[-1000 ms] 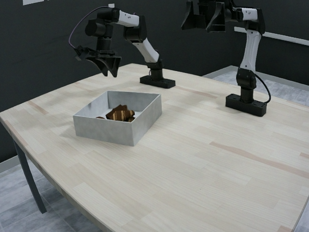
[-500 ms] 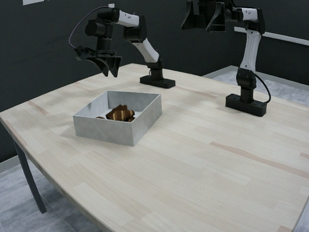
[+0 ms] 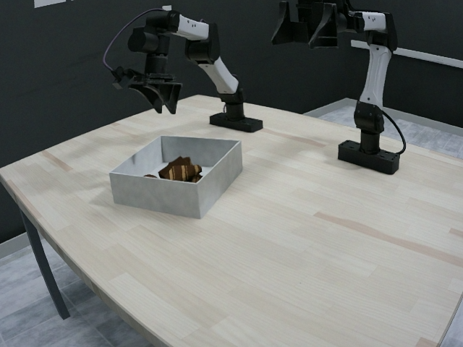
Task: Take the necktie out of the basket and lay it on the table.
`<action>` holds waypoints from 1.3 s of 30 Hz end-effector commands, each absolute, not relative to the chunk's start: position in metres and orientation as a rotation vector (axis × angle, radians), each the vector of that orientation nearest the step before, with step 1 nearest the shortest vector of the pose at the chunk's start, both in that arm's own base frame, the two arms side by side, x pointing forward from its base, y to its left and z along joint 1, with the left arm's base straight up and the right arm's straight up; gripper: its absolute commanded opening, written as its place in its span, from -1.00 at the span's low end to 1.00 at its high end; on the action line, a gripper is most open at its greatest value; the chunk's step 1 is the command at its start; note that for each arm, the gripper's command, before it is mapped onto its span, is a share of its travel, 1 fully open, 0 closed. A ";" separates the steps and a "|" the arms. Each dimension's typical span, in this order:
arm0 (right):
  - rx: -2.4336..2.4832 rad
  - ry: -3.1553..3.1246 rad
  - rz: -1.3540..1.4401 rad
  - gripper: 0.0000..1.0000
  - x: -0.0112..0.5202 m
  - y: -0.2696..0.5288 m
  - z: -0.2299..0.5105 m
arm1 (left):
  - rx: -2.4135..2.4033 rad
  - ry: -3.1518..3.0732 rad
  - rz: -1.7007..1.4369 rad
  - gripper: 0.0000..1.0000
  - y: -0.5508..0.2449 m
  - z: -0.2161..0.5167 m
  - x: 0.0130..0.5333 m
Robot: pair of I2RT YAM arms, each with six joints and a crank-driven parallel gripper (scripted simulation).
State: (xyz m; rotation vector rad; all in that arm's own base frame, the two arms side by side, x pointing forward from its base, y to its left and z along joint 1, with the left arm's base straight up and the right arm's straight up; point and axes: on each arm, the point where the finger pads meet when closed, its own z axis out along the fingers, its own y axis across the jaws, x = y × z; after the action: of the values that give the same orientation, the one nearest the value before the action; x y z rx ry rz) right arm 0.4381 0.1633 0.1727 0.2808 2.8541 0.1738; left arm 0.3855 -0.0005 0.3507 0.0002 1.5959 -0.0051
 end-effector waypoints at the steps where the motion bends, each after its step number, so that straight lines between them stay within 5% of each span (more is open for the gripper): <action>1: 0.268 3.127 0.003 0.60 0.438 0.172 0.181 | 0.000 1.596 -0.005 1.00 -0.001 0.351 0.386; 39: 0.268 3.127 0.004 0.60 0.439 0.172 0.168 | 0.000 1.596 -0.005 1.00 -0.001 0.351 0.386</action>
State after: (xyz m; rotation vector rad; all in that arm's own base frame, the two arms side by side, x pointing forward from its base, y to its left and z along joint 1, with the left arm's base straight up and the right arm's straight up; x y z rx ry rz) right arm 0.4383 0.1671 0.1716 0.2803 2.8547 0.1788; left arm 0.3855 -0.0005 0.3507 0.0002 1.5959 -0.0051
